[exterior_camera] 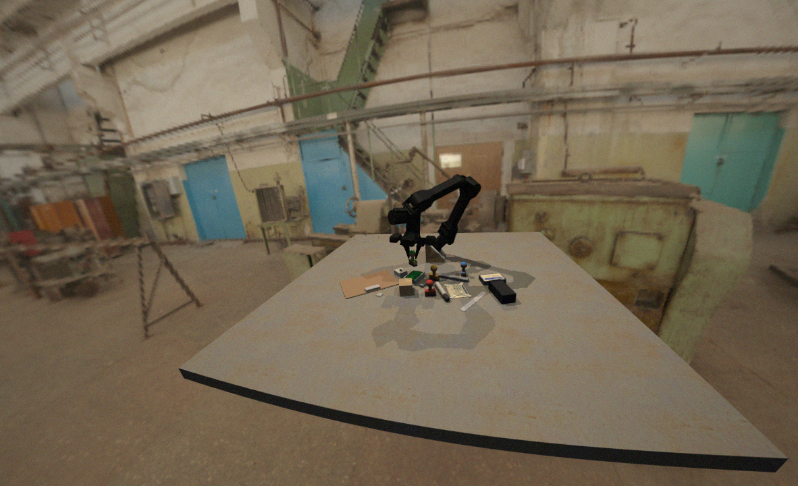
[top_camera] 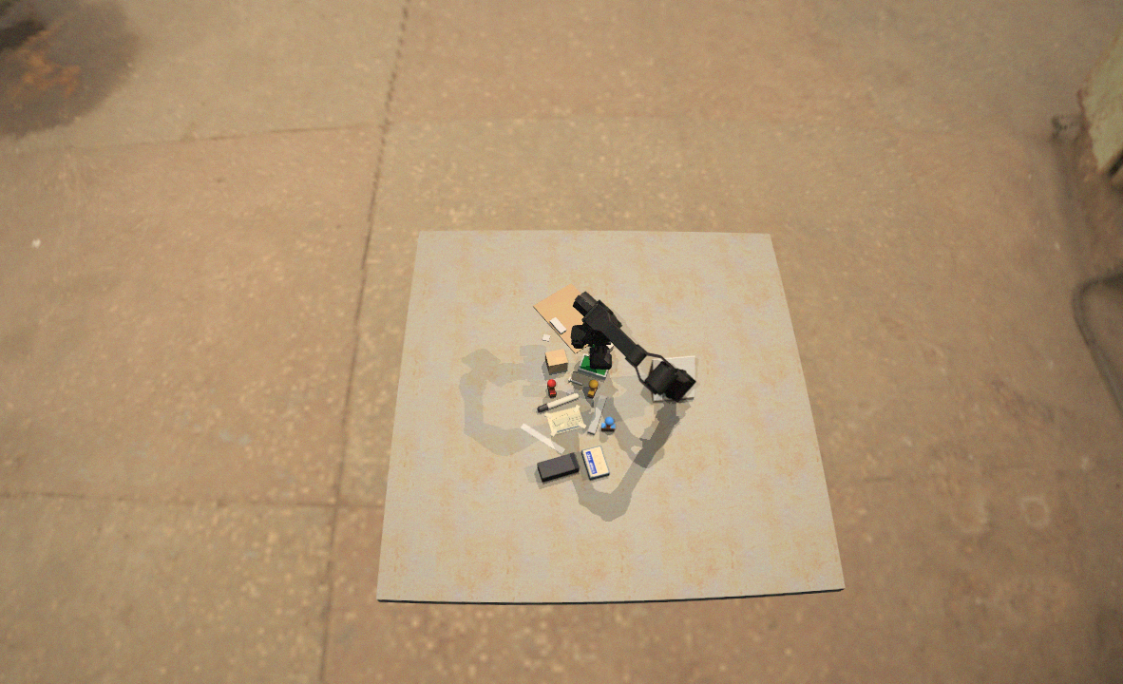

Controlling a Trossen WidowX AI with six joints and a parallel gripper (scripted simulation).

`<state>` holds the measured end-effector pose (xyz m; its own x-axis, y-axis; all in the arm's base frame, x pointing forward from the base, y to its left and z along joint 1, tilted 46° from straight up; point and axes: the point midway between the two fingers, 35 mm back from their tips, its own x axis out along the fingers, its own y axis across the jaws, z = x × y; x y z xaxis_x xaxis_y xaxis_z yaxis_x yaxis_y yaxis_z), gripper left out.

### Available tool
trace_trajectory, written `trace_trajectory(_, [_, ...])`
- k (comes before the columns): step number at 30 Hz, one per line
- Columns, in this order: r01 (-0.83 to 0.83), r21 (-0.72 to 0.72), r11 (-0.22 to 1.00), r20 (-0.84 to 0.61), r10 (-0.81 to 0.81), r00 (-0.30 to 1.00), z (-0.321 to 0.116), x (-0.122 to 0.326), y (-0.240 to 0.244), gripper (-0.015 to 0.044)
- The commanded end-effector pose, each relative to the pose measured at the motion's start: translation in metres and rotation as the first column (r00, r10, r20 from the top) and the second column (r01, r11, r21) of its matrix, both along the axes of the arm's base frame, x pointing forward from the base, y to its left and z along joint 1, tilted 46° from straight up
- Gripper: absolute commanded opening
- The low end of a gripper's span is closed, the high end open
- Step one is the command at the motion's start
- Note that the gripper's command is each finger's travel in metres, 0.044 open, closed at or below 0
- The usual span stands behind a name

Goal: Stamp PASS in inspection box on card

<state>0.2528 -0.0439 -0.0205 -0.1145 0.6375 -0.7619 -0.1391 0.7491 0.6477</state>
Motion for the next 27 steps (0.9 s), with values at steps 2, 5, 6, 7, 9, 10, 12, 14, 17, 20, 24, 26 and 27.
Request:
trace_trajectory(2, [0.003,-0.004,1.0,-0.001,-0.003,1.0,-0.002,-0.001,0.002,0.0])
trace_trajectory(5, [0.003,-0.005,1.0,-0.002,-0.003,1.0,-0.004,-0.001,0.004,0.0])
trace_trajectory(6, [0.003,-0.005,1.0,-0.002,-0.003,1.0,-0.004,-0.001,0.004,0.0])
trace_trajectory(7, [0.003,-0.005,1.0,-0.002,-0.003,1.0,-0.005,-0.001,0.005,0.0])
trace_trajectory(9, [0.004,-0.005,1.0,-0.002,-0.004,1.0,-0.006,-0.001,0.006,0.0])
trace_trajectory(10, [0.004,-0.005,1.0,-0.002,-0.004,1.0,-0.006,-0.001,0.006,0.0])
trace_trajectory(12, [0.004,-0.005,1.0,-0.002,-0.004,1.0,-0.007,-0.002,0.007,0.0])
trace_trajectory(14, [0.004,-0.006,1.0,-0.002,-0.004,1.0,-0.008,-0.002,0.008,0.0])
trace_trajectory(17, [0.005,-0.006,1.0,-0.002,-0.005,1.0,-0.009,-0.002,0.009,0.0])
trace_trajectory(20, [0.005,-0.006,1.0,-0.002,-0.005,1.0,-0.011,-0.002,0.011,0.0])
trace_trajectory(24, [0.005,-0.006,1.0,-0.002,-0.005,1.0,-0.013,-0.003,0.013,0.0])
trace_trajectory(26, [0.006,-0.007,1.0,-0.002,-0.006,1.0,-0.013,-0.003,0.014,0.0])
trace_trajectory(27, [0.006,-0.007,1.0,-0.002,-0.006,1.0,-0.014,-0.003,0.014,0.0])
